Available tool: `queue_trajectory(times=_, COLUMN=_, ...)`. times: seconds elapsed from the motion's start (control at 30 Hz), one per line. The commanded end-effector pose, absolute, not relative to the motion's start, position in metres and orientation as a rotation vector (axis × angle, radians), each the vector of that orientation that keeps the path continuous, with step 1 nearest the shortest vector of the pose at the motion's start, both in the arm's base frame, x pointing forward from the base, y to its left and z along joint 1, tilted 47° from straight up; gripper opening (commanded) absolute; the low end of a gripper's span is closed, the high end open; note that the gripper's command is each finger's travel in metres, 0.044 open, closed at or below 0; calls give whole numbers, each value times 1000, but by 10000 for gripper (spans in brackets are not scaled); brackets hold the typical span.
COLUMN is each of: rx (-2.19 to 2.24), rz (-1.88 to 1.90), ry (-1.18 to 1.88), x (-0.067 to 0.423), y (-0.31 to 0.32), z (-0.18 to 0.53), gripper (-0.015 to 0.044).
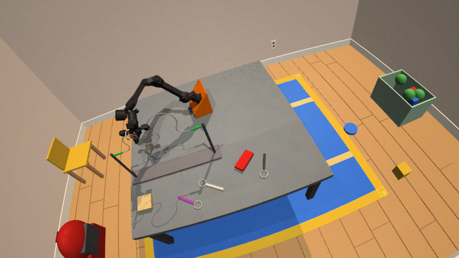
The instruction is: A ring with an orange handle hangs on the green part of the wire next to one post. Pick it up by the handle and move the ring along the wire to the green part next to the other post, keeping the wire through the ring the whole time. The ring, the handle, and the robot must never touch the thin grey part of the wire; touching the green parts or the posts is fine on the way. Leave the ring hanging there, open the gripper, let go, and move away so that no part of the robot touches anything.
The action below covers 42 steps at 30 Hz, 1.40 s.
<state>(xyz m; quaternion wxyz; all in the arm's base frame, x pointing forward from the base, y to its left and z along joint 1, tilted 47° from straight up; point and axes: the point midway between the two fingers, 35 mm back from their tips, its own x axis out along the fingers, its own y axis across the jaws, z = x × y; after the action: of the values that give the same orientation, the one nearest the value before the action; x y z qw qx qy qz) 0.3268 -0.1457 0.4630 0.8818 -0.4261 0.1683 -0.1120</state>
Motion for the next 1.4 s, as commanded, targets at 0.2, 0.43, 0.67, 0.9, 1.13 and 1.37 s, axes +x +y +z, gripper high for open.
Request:
queue_trajectory(times=0.2, rx=-1101, rz=-309, ry=322, x=324, y=-152, z=475, gripper=-150)
queue_trajectory(times=0.43, rx=-1245, rz=-356, ry=302, x=324, y=-155, z=484, gripper=-150)
queue_trajectory(times=0.67, rx=-1388, rz=-403, ry=280, x=323, y=-157, z=492, gripper=-150)
queue_trajectory(times=0.9, rx=-1530, rz=-450, ry=257, x=322, y=-158, z=501, gripper=-150)
queue_trajectory(times=1.13, rx=-1673, rz=-497, ry=231, x=321, y=-157, z=510, gripper=-150)
queue_trajectory(times=1.37, rx=-1815, rz=-543, ry=204, x=320, y=-155, z=519, gripper=-150)
